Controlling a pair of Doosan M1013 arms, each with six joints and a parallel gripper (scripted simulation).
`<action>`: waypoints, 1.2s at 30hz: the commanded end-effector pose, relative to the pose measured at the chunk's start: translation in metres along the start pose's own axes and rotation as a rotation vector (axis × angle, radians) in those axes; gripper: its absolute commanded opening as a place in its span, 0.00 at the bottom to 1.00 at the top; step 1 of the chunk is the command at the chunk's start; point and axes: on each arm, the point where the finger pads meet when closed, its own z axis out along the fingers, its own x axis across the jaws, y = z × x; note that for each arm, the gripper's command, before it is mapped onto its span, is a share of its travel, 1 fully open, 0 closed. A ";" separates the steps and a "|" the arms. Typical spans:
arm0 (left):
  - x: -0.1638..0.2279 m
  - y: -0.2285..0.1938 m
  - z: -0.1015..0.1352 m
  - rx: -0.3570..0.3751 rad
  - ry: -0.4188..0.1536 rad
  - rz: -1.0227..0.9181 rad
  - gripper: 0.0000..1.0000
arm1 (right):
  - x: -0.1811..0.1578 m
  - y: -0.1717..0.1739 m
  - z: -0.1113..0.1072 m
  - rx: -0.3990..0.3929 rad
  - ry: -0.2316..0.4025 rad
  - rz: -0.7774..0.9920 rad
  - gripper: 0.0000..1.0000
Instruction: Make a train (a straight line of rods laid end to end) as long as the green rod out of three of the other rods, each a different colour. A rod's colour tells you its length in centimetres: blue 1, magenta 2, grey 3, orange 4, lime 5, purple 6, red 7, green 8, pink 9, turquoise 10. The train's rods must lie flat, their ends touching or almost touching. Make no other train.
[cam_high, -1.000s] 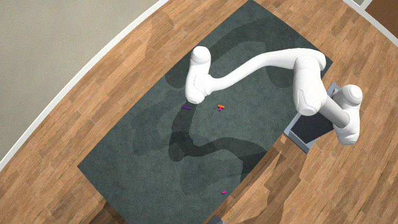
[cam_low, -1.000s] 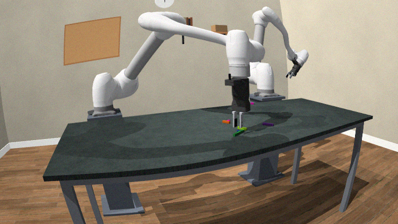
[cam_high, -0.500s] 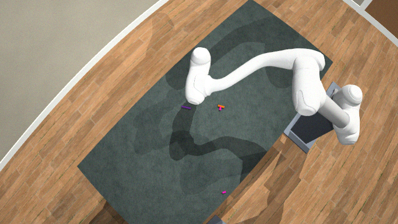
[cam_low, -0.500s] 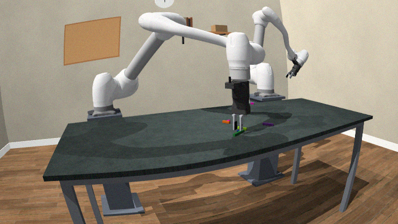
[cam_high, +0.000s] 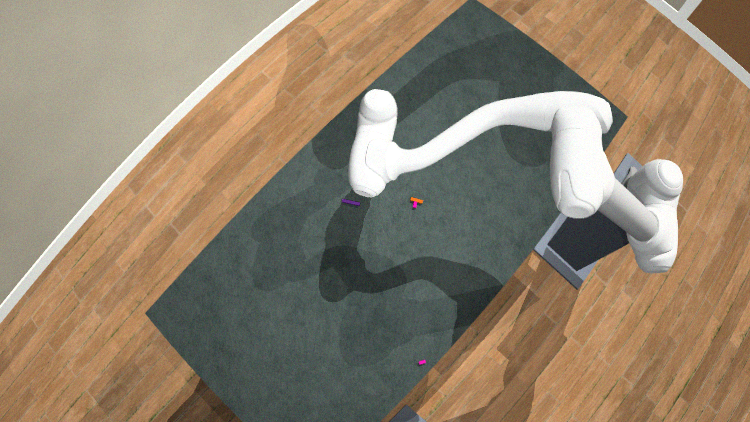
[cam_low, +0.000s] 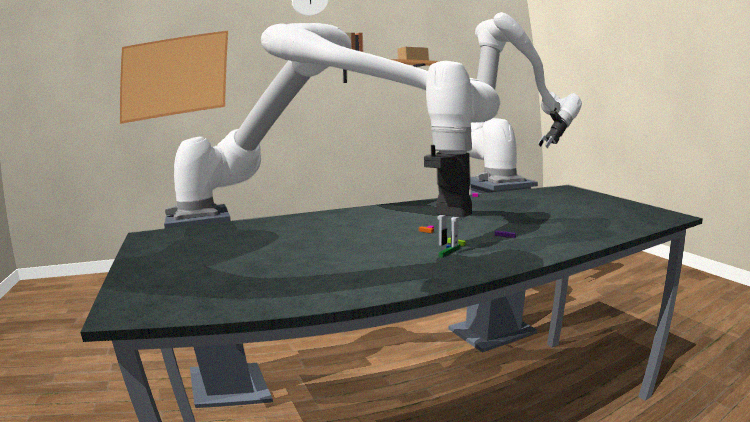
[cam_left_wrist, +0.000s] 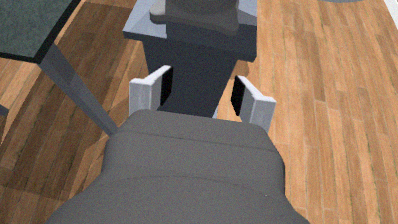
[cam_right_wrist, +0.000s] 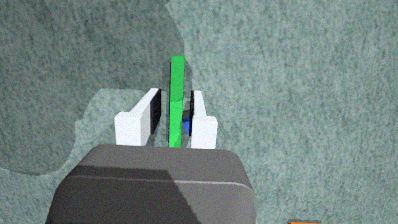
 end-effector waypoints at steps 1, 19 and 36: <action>0.000 0.000 0.000 -0.001 0.000 0.000 1.00 | 0.000 0.000 -0.002 0.000 -0.002 0.000 0.54; 0.000 0.000 0.000 -0.001 0.000 0.000 1.00 | 0.000 0.000 0.007 0.000 -0.002 0.000 0.54; 0.000 0.000 0.000 -0.001 0.000 0.000 1.00 | 0.000 0.000 0.013 0.000 -0.002 0.000 0.54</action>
